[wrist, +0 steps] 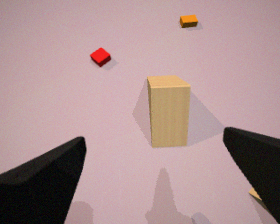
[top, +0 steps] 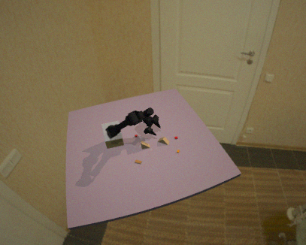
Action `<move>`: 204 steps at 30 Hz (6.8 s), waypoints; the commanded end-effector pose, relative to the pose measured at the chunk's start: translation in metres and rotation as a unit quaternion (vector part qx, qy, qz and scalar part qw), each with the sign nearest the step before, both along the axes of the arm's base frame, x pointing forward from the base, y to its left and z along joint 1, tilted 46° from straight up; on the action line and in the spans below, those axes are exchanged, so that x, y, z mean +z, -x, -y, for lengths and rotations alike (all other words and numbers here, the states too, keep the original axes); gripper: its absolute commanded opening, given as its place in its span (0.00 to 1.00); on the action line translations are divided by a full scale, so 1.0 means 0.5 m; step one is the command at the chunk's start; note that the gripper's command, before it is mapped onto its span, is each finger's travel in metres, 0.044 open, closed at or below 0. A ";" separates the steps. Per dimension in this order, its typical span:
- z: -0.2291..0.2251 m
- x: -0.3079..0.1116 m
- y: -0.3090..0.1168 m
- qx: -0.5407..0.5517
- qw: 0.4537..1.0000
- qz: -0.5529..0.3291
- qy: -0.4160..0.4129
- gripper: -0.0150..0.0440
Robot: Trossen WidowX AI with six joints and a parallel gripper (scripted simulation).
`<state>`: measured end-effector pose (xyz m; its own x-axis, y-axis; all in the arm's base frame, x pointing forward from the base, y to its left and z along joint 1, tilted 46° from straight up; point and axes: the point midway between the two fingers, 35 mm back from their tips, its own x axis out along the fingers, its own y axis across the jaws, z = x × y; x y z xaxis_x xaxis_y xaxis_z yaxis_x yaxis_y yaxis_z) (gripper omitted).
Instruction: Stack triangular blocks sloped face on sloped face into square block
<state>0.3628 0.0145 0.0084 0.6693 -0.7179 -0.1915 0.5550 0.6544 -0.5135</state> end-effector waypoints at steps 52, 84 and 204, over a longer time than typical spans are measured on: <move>0.166 -0.012 -0.094 -0.010 1.000 0.011 0.018 1.00; 0.166 -0.013 -0.091 -0.012 1.000 0.011 0.017 0.48; -0.010 0.240 0.105 -0.038 0.876 -0.478 -0.046 0.25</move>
<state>0.3212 0.0197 0.1265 0.1277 -0.7058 -0.6968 -0.0589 0.6959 -0.7157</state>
